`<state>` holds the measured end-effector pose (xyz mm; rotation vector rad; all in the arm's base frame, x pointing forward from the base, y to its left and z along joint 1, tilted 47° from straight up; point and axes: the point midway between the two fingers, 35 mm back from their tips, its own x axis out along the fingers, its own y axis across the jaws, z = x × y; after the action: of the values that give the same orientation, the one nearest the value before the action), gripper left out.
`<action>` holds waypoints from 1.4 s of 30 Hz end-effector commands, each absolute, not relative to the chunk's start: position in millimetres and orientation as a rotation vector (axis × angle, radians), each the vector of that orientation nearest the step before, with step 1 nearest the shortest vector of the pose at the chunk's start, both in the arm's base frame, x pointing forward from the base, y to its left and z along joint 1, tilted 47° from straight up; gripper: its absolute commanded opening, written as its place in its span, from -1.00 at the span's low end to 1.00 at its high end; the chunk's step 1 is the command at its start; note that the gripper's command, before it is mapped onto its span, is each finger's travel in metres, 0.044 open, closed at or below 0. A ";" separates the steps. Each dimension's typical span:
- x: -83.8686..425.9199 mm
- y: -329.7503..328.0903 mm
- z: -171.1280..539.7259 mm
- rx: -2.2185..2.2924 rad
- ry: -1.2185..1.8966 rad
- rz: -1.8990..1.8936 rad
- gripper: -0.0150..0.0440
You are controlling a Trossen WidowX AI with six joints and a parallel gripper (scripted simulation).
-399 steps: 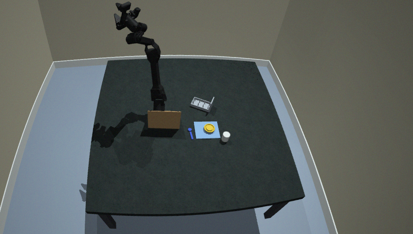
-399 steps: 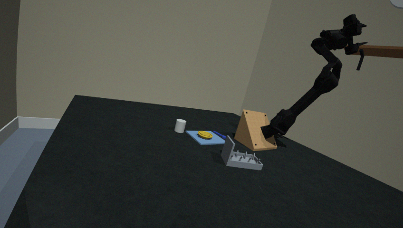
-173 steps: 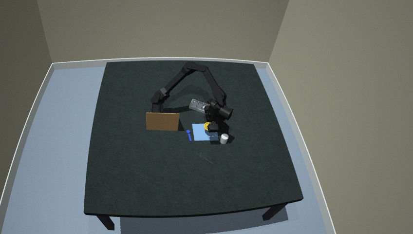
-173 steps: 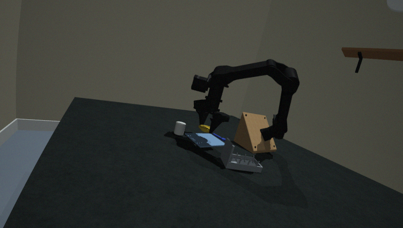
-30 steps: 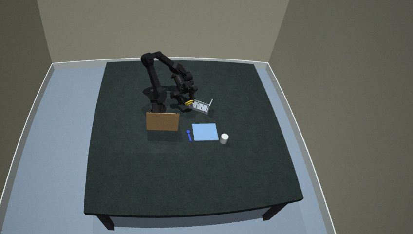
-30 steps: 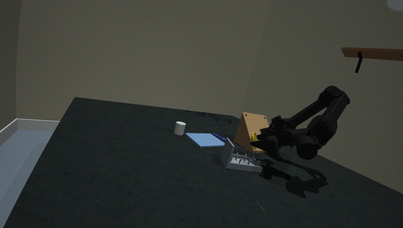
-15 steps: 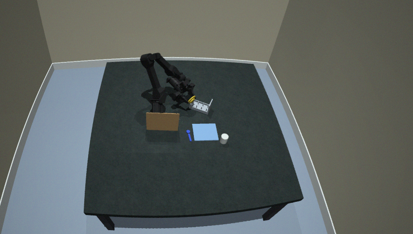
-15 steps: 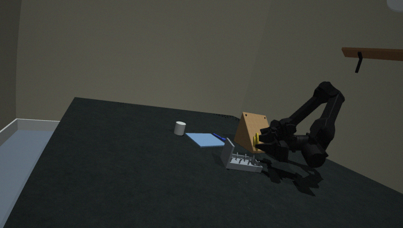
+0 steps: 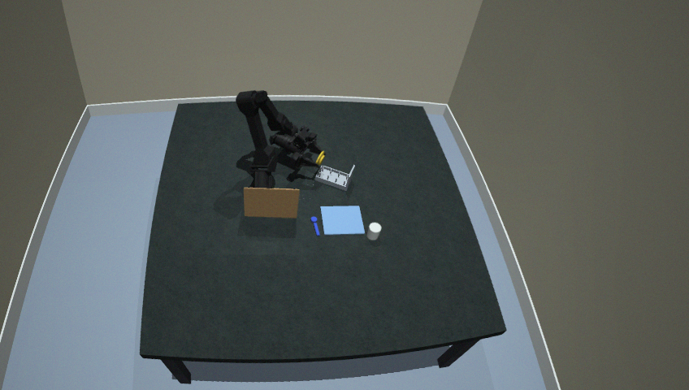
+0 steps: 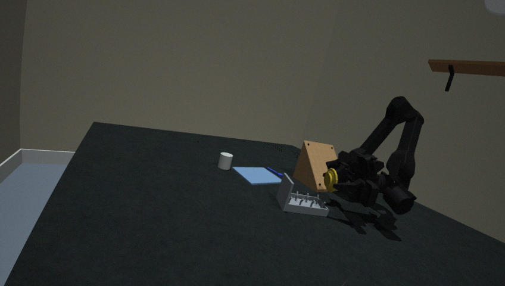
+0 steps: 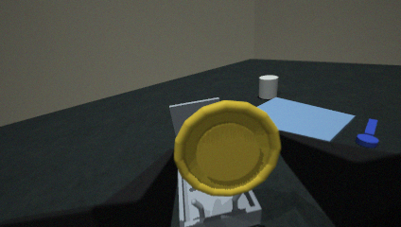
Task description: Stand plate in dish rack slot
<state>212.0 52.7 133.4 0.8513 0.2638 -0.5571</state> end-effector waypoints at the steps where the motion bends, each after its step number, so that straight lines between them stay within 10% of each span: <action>1: 209.0 55.6 140.7 0.869 0.185 -0.509 -0.49; 42: 242.3 64.3 112.2 0.891 0.165 -0.496 -0.49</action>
<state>240.6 65.5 115.5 0.9008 0.1603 -0.4948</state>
